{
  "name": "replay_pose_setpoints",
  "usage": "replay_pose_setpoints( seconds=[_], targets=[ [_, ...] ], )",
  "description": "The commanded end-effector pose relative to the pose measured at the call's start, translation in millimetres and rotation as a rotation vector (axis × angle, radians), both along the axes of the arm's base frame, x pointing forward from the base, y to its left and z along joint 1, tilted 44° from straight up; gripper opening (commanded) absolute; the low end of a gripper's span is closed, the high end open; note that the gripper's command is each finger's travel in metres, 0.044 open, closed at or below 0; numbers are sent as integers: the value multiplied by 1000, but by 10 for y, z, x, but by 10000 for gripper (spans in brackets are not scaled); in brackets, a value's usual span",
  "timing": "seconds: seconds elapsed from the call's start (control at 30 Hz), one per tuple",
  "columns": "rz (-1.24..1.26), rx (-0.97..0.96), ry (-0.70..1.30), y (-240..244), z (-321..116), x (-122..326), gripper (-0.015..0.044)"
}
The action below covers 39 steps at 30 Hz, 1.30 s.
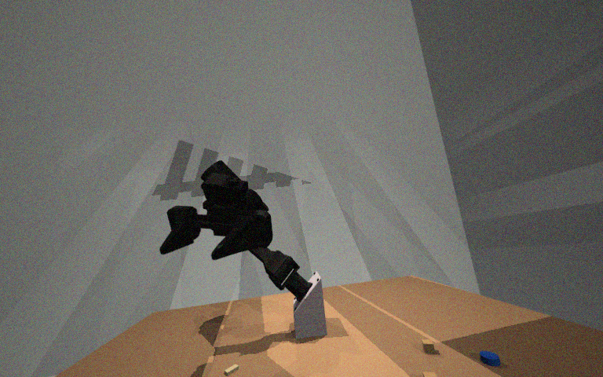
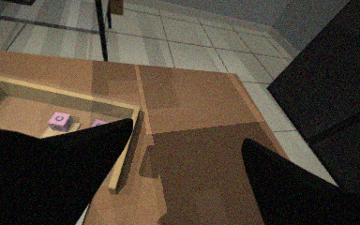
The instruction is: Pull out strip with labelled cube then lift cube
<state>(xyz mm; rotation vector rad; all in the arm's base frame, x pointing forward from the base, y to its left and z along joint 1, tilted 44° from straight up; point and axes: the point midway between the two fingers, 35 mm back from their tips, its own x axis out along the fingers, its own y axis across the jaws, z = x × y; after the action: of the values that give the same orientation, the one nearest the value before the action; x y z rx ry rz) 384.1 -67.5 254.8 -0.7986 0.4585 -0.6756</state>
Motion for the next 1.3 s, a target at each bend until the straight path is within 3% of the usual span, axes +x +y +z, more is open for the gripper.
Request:
replay_pose_setpoints(
  seconds=[0.0,0.3,0.53,1.03,1.27],
  targets=[
    [73,75,69,335,-558,-11,400],
    [186,229,252,1009,-1808,-466,400],
    [191,237,266,1043,-1889,-520,400],
    [-400,451,546,157,-2197,-181,6],
    [-673,518,627,-269,-2181,-197,0]
  ],
)
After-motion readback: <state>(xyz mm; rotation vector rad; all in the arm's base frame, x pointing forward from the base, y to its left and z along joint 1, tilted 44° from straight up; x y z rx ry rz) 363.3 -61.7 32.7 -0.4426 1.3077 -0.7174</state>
